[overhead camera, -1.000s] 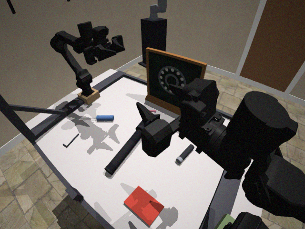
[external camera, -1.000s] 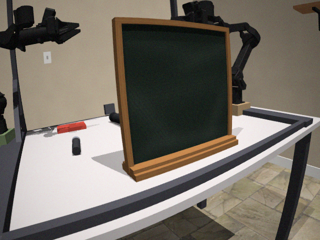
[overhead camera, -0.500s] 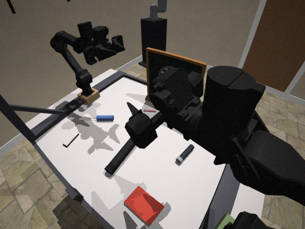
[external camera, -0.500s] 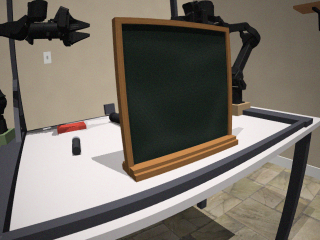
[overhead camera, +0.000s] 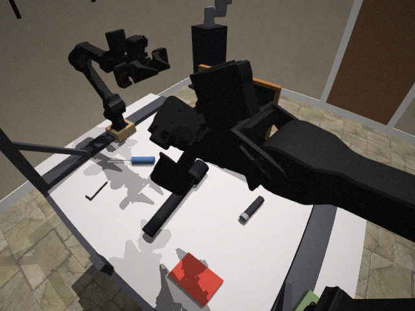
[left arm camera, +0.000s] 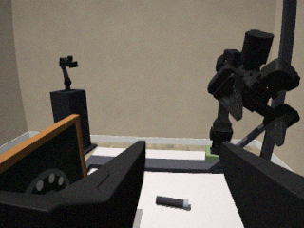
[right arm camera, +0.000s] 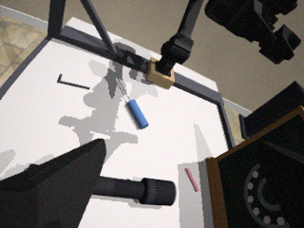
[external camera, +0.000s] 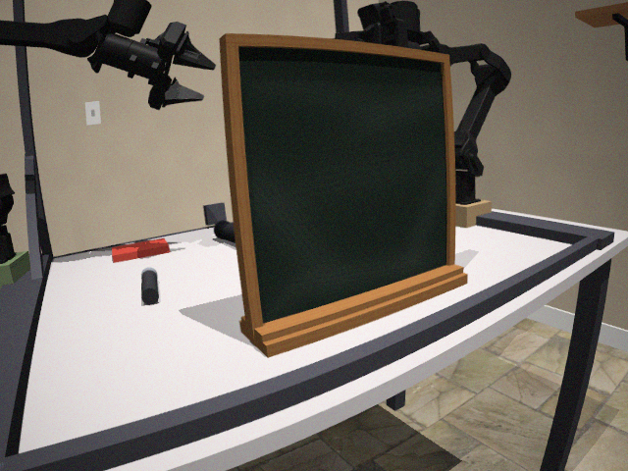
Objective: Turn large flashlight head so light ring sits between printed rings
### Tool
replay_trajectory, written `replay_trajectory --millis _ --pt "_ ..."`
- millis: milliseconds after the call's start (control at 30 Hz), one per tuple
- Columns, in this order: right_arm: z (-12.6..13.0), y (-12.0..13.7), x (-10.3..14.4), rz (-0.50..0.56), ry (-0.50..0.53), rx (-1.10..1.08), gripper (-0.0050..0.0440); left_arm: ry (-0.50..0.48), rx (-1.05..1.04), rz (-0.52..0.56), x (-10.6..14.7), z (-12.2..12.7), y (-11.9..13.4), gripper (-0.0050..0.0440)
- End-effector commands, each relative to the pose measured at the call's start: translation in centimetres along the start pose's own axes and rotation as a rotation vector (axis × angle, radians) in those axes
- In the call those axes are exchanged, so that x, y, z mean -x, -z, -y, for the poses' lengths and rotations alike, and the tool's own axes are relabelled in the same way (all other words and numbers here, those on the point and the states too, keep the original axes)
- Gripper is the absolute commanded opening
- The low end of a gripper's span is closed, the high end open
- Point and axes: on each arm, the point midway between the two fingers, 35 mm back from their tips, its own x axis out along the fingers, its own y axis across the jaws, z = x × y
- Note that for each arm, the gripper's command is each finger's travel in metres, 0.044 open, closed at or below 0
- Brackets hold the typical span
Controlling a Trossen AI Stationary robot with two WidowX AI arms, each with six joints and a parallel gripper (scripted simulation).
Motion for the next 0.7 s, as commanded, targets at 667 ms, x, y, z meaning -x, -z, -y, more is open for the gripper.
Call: replay_trajectory --millis 667 --pt "-4.8 2.0 -9.3 -0.383 -0.325 0.663 0.0440 -0.004 -0.003 0.016 0.1 -0.1 -0.7 0.0210"
